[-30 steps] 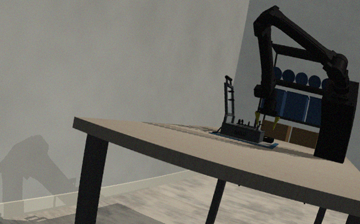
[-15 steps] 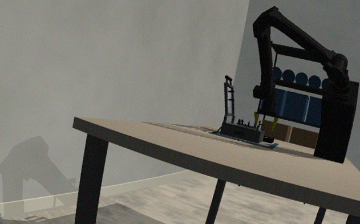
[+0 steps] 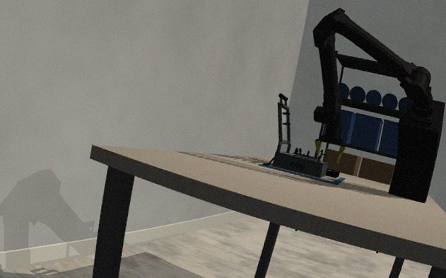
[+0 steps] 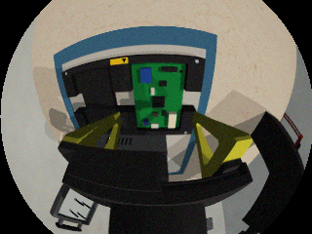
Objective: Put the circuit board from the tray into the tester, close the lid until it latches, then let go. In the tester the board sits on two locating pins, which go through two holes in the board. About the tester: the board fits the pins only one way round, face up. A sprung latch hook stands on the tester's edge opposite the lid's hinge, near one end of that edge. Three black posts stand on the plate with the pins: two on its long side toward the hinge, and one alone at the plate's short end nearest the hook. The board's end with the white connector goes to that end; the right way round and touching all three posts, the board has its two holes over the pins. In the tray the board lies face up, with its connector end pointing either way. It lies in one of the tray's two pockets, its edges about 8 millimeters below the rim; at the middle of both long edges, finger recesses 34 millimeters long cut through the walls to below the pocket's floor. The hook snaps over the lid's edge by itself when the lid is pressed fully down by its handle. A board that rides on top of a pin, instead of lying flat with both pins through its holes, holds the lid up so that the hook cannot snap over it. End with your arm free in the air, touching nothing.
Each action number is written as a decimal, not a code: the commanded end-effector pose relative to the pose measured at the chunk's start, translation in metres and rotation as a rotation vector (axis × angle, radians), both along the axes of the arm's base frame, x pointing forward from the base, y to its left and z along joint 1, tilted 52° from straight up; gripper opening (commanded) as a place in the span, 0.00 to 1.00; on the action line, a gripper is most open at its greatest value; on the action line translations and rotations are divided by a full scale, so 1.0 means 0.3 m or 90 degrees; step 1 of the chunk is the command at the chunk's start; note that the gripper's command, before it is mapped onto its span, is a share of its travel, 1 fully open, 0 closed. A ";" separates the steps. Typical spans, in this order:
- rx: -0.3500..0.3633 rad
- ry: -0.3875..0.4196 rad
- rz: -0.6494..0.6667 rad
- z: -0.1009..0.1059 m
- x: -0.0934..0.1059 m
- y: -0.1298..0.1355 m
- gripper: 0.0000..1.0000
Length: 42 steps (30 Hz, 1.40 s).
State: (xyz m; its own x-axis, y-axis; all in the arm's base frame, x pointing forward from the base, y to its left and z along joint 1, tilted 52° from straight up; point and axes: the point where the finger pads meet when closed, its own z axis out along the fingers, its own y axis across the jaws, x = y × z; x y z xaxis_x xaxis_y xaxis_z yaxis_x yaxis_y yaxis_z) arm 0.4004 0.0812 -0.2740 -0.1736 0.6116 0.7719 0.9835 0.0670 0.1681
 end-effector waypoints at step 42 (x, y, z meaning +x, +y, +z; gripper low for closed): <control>-0.001 -0.003 -0.003 -0.031 0.007 0.026 0.92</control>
State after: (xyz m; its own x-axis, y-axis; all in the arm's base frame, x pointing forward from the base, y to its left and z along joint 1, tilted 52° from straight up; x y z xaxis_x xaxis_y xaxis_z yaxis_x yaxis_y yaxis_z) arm 0.3998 0.0862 -0.2790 -0.1744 0.6117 0.7716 0.9832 0.0661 0.1699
